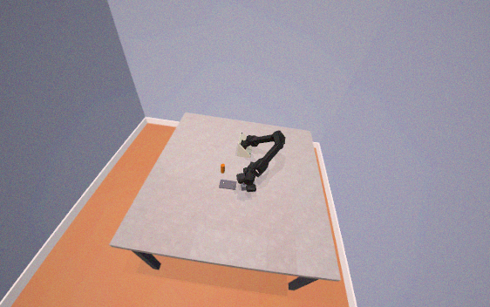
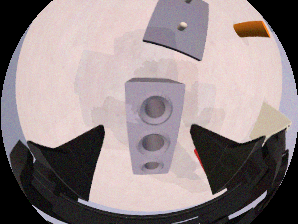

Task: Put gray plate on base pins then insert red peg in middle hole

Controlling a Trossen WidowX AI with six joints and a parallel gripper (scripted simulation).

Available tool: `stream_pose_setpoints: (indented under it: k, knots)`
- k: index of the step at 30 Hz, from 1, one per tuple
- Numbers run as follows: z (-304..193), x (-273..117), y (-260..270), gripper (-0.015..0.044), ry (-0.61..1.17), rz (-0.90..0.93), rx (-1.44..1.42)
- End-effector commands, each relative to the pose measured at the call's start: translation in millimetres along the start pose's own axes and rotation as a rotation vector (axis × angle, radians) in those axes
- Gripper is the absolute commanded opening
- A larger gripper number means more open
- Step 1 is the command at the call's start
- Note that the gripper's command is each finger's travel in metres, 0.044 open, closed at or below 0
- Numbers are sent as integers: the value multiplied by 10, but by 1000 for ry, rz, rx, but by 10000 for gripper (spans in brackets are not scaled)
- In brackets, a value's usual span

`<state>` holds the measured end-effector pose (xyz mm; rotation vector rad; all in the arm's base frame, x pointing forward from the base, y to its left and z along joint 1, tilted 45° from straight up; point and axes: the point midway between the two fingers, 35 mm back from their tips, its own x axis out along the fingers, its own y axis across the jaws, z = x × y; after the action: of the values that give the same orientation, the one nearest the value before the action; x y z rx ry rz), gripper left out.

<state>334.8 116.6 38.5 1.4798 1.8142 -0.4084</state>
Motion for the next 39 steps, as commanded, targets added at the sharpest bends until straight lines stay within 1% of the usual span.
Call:
stream_pose_setpoints:
  k: [1,12,23,29,33,39]
  knots:
    - [-12,77,-18,440,6,-5,5]
    - [-19,226,-29,440,8,-4,5]
    - [-19,226,-29,151,8,-4,5]
    - [-19,226,-29,111,8,-4,5]
    - [-8,182,-20,6,6,-4,5]
    - [29,3,10,0,1,-5,5]
